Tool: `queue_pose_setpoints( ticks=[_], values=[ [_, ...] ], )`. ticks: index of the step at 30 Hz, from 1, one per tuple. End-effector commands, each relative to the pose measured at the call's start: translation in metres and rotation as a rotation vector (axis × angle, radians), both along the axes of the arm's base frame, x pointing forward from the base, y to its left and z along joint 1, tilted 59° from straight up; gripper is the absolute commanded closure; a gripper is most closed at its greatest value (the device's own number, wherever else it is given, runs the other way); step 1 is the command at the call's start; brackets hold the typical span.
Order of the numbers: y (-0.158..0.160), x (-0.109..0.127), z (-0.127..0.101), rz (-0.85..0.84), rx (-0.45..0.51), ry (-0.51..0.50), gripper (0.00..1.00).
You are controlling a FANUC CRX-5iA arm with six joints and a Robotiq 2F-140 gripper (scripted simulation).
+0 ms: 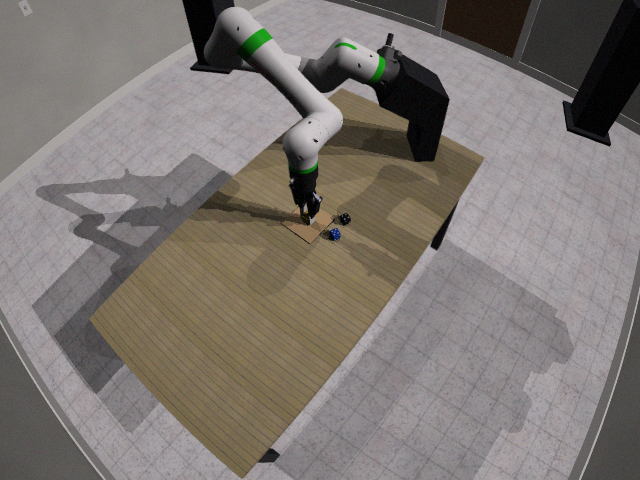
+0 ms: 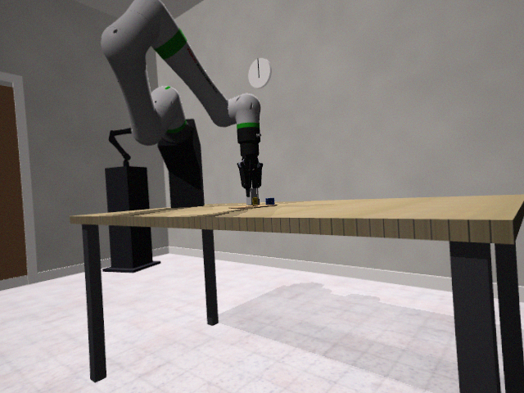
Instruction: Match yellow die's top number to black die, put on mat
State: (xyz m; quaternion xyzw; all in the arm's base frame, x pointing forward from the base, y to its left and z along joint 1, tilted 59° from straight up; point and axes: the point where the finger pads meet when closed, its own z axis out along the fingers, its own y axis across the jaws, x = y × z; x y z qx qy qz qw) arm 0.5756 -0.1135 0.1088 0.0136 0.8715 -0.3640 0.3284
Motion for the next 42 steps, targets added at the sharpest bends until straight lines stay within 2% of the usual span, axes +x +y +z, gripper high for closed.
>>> queue_pose_setpoints(
  ticks=[1,42],
  values=[
    [0.0003,0.0,0.0,0.0,0.0,0.0,0.84],
    [-0.0021,0.0021,-0.0019,0.0,0.0,0.0,0.84]
  ],
)
